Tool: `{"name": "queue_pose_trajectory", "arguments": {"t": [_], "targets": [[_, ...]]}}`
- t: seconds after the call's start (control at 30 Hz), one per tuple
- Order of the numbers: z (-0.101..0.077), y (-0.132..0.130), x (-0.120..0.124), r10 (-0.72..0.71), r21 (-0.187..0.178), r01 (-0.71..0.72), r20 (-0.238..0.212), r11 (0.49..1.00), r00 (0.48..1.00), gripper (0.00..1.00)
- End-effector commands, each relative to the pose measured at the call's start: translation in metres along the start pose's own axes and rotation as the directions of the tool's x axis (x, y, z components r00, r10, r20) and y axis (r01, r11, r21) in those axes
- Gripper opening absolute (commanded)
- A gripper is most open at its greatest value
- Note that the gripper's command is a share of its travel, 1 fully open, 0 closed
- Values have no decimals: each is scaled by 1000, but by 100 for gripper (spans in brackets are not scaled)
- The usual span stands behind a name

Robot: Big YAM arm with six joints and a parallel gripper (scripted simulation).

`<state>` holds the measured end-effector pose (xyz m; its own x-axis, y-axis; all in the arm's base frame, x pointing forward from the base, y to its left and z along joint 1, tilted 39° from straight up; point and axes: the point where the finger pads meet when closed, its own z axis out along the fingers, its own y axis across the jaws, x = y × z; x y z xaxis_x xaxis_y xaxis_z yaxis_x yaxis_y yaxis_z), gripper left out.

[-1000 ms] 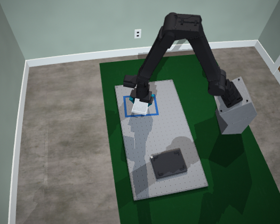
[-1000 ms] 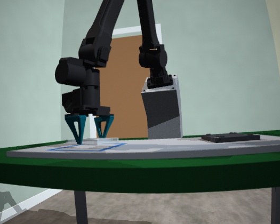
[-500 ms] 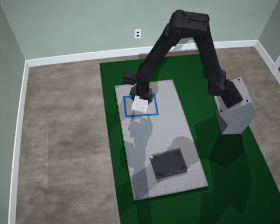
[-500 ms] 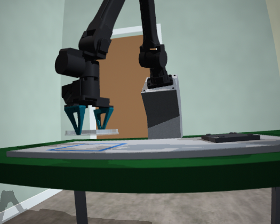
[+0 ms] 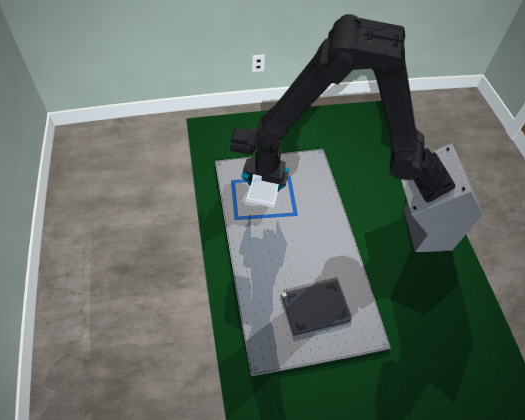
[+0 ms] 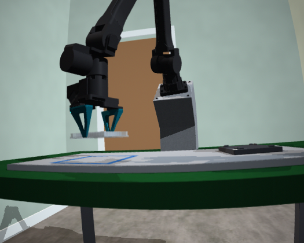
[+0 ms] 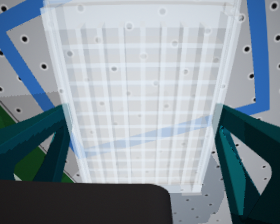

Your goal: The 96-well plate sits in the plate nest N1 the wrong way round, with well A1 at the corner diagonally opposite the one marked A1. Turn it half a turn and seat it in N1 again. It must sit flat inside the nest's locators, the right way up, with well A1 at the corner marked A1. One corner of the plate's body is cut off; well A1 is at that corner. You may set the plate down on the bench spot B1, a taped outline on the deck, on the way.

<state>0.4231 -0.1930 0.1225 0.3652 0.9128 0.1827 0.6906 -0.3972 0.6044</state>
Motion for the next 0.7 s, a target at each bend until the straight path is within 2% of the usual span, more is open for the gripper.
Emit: {"name": "queue_pose_trajectory", "arguments": {"t": [0.0, 0.4, 0.67], "targets": [[-20, 8, -6, -3, -25, 3, 10, 1000, 1000, 0], [-37, 9, -6, -4, -28, 4, 11, 1000, 1000, 0], [-38, 10, -6, -2, -29, 3, 11, 1000, 1000, 0]]}}
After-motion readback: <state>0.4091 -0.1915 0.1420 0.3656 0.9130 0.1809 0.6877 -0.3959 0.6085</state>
